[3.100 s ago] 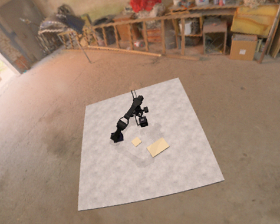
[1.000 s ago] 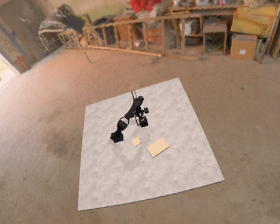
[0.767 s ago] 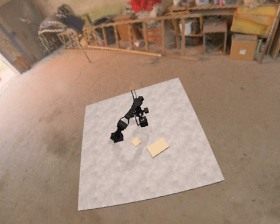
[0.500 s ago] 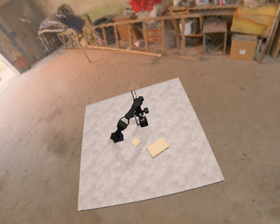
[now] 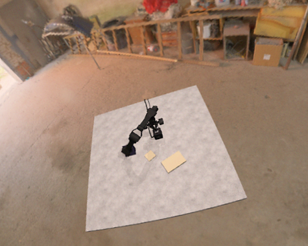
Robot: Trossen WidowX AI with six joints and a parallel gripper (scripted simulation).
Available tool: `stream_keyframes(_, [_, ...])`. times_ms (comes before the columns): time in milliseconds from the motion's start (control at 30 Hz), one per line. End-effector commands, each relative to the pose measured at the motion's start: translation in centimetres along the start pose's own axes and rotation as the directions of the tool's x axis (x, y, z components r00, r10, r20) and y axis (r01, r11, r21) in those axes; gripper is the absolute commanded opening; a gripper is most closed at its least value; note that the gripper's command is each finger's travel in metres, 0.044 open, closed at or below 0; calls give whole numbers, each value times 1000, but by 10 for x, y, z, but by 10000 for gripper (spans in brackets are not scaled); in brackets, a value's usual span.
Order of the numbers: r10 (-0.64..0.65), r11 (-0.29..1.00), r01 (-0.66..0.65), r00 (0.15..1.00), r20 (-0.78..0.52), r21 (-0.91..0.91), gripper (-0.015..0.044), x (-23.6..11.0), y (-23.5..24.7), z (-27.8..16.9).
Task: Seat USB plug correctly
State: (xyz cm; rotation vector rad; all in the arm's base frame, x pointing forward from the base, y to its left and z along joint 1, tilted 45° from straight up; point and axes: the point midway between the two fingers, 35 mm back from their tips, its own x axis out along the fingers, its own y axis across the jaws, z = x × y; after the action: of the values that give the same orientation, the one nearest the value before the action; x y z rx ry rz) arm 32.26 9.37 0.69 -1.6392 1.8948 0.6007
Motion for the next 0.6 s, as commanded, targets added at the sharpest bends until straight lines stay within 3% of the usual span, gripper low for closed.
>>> stream_keyframes(0, [-6,1000,6,1000,-3,-2,0,1,-1,0])
stream_keyframes(567, [-6,1000,6,1000,-3,-2,0,3,-1,0])
